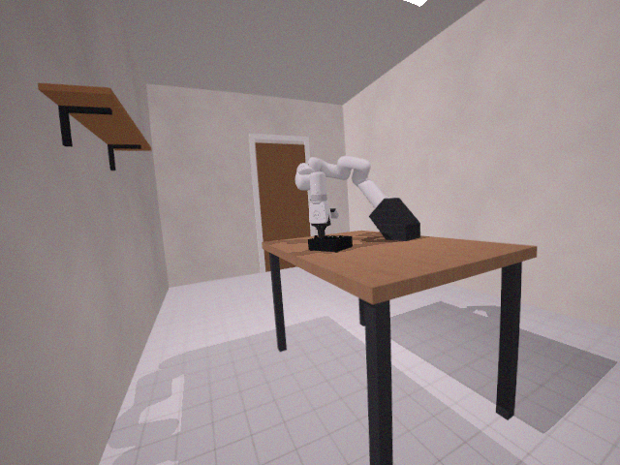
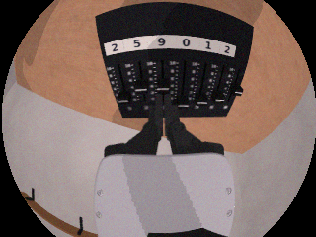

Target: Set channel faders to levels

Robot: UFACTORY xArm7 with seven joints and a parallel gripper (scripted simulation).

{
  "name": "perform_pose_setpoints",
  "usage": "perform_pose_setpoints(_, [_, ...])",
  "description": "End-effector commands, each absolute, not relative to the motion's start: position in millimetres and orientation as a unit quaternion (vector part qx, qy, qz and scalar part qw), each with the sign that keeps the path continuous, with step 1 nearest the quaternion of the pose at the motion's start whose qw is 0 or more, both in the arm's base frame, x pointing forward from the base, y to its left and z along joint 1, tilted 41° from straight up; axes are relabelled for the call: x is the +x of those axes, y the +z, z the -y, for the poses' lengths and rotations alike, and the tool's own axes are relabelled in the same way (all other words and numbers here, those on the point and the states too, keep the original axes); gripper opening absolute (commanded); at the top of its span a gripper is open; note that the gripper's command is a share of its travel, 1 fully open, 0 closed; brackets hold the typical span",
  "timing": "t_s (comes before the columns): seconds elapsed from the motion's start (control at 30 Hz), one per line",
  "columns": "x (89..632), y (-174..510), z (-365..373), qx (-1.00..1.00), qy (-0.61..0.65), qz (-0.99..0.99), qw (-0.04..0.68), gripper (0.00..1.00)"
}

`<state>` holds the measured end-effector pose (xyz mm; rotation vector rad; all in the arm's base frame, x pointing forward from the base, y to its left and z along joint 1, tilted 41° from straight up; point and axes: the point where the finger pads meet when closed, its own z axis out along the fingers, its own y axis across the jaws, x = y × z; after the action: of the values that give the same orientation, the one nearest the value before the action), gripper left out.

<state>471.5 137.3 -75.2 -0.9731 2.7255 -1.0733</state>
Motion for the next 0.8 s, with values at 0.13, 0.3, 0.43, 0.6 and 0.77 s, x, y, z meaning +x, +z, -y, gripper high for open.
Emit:
perform_pose_setpoints(0.13, [471.5, -74.0, -139.7, -0.316, -0.346, -0.883, 0.029, 0.00])
perform_pose_setpoints(0.3, [470.7, -73.8, -139.1, -0.316, -0.346, -0.883, 0.029, 0.00])
perform_pose_setpoints(0.43, [470.2, -73.8, -138.8, -0.316, -0.346, -0.883, 0.029, 0.00])
perform_pose_setpoints(0.6, [468.7, -73.4, -137.7, -0.316, -0.346, -0.883, 0.029, 0.00])
perform_pose_setpoints(0.77, [466.8, -73.0, -136.3, -0.316, -0.346, -0.883, 0.029, 0.00])
